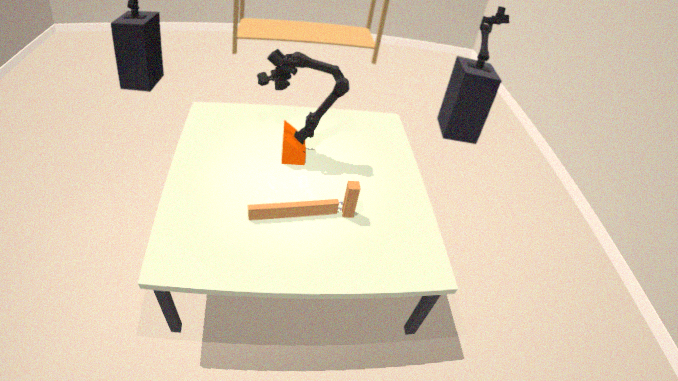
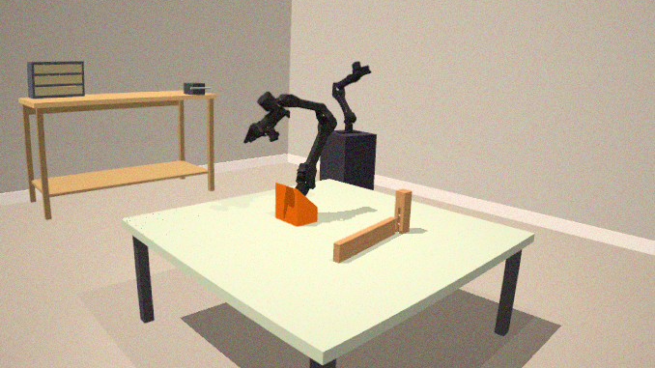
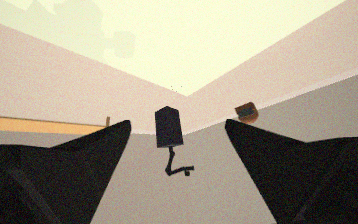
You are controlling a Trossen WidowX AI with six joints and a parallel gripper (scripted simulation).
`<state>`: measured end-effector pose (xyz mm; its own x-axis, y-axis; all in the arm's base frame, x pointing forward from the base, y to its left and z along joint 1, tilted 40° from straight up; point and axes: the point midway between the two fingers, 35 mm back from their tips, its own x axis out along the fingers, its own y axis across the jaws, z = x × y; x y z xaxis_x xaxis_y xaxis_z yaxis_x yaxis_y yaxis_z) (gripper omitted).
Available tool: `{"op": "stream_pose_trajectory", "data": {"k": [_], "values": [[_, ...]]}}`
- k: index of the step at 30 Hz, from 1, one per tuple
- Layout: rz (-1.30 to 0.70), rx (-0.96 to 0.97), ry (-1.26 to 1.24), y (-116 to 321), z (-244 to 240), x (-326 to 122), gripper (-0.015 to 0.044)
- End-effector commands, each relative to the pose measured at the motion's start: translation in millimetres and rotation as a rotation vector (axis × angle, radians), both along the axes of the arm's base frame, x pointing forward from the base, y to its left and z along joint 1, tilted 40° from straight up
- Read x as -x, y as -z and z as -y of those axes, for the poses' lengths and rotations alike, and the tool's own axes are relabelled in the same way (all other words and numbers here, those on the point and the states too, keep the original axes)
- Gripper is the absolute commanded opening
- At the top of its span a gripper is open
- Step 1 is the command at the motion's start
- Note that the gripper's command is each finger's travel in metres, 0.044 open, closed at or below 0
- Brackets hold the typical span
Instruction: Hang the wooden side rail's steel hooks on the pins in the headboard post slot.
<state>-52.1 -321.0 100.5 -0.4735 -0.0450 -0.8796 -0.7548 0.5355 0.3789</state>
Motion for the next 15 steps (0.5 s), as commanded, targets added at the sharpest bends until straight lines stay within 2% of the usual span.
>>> {"op": "stream_pose_trajectory", "data": {"k": [1,15], "values": [[0.096,0.026,-0.125,5.0,2.0,-45.9,0.044],[0.388,0.044,-0.6,13.9,-25.7,-189.8,0.044]]}}
